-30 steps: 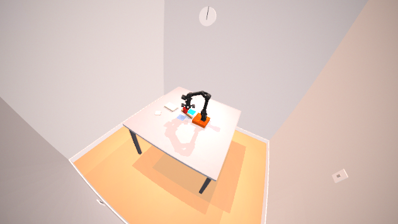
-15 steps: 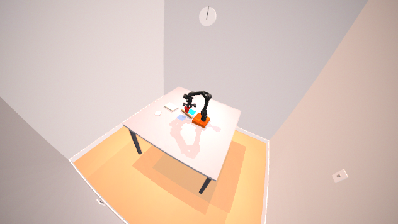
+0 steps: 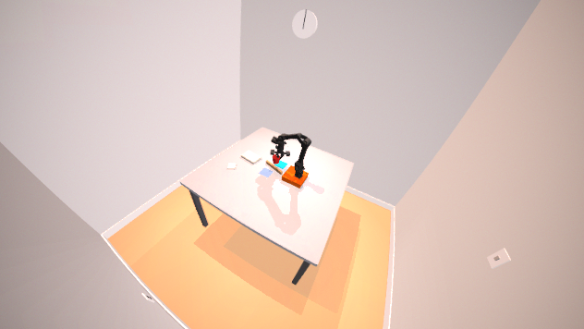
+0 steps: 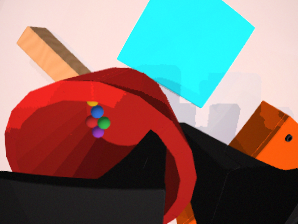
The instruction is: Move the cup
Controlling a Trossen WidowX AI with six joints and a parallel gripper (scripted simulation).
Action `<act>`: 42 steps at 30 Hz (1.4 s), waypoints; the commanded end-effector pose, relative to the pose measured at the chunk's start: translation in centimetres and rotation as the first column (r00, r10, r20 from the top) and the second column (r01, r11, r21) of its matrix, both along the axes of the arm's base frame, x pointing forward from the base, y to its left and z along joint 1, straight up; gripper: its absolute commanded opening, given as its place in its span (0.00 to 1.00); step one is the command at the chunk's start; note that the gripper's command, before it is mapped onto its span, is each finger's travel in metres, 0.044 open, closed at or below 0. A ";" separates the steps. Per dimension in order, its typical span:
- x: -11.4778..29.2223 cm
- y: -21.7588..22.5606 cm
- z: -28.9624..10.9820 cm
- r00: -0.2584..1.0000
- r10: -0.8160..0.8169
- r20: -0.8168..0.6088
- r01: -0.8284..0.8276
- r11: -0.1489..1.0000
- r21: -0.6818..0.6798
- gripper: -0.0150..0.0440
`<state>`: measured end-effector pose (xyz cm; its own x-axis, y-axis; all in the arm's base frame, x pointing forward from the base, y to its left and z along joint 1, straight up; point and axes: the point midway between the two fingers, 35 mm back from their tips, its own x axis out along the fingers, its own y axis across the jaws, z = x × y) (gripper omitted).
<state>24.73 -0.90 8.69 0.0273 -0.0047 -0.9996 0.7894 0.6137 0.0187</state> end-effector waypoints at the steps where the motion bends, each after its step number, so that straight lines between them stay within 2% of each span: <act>1: -0.3 -0.6 0.0 1.000 0.001 -0.003 -0.001 1.000 0.004 0.25; 42: -1.8 -7.2 0.0 1.000 0.001 -0.004 -0.001 1.000 -0.003 0.25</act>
<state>23.05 -7.99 8.83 0.0239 -0.0118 -0.9996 0.7909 0.6118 0.0117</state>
